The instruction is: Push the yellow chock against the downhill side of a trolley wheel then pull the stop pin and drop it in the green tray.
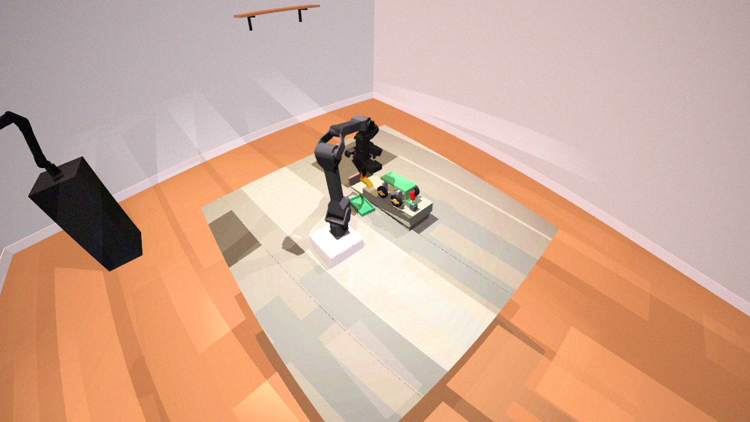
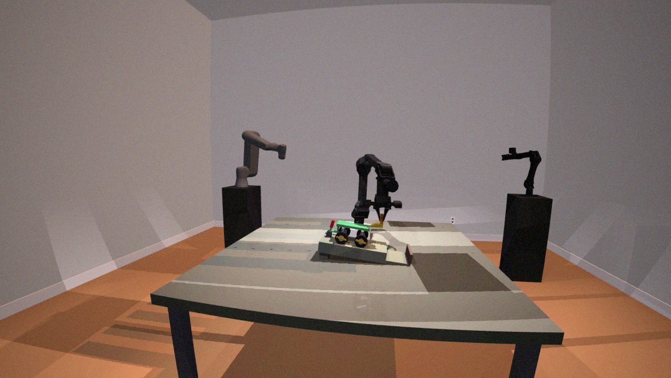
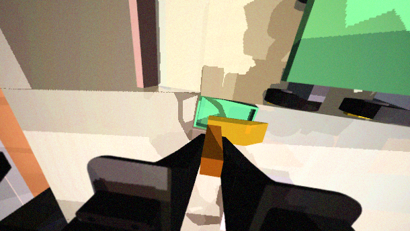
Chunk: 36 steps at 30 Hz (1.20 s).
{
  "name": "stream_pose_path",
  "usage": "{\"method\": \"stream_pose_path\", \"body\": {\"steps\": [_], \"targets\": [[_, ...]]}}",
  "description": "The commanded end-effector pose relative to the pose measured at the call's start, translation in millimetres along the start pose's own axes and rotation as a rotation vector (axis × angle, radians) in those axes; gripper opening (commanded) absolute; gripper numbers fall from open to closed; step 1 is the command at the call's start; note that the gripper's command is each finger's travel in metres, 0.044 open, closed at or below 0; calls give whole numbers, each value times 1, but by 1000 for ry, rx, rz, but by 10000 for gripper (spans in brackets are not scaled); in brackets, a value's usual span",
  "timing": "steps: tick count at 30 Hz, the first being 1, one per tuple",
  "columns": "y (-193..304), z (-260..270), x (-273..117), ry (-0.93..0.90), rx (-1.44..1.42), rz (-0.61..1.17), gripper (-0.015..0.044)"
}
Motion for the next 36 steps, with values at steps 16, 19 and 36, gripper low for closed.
{"method": "stream_pose_path", "body": {"steps": [16,19,36], "targets": [[-4,33,2,107,3,-30,0],[-13,36,4,107,3,-31,0],[-27,39,25,107,3,-32,0]]}}
Point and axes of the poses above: the point midway between the two fingers, 35 mm back from their tips, its own x axis out along the fingers, its own z axis across the jaws, y = z × x, the point moved 6 cm from there along -x, back along the fingers, and after that the axes turned 12 degrees about x, right-handed, at the moved point
